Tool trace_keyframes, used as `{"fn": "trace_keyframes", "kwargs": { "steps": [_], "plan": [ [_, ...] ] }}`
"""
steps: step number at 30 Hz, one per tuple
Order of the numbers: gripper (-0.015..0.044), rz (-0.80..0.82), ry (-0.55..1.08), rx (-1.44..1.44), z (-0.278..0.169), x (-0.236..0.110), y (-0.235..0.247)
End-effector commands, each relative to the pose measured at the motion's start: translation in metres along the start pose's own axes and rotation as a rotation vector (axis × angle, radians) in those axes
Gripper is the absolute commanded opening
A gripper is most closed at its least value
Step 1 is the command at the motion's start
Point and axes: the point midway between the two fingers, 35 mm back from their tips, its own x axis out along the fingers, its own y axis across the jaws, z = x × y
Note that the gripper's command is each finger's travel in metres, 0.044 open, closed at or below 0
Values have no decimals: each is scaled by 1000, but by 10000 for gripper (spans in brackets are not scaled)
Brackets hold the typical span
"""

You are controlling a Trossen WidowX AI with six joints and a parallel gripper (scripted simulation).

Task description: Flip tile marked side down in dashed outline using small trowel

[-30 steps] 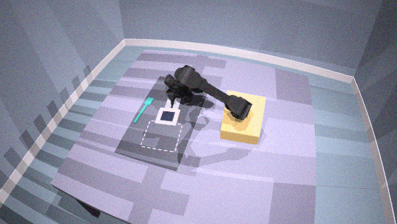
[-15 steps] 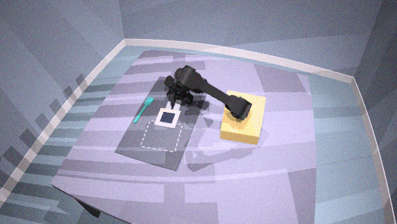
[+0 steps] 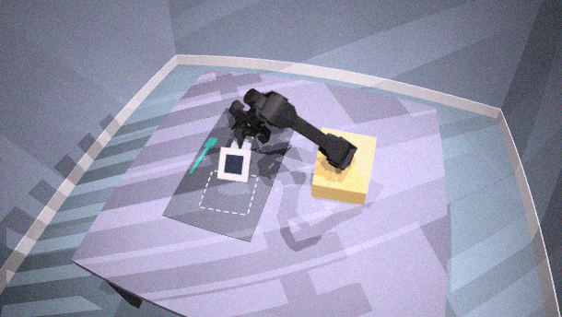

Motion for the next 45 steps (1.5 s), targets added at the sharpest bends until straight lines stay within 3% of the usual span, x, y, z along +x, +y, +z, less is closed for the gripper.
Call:
{"fn": "trace_keyframes", "kwargs": {
  "steps": [1, 17, 24, 35, 45],
  "plan": [
    [0, 9, 2, -4, -13, -8, 10],
    [0, 9, 3, -1, -70, -10, 11],
    [0, 9, 3, -1, -72, -9, 11],
    [0, 9, 0, -6, -13, -29, 34],
    [0, 9, 1, -6, -12, -29, 34]
  ]
}}
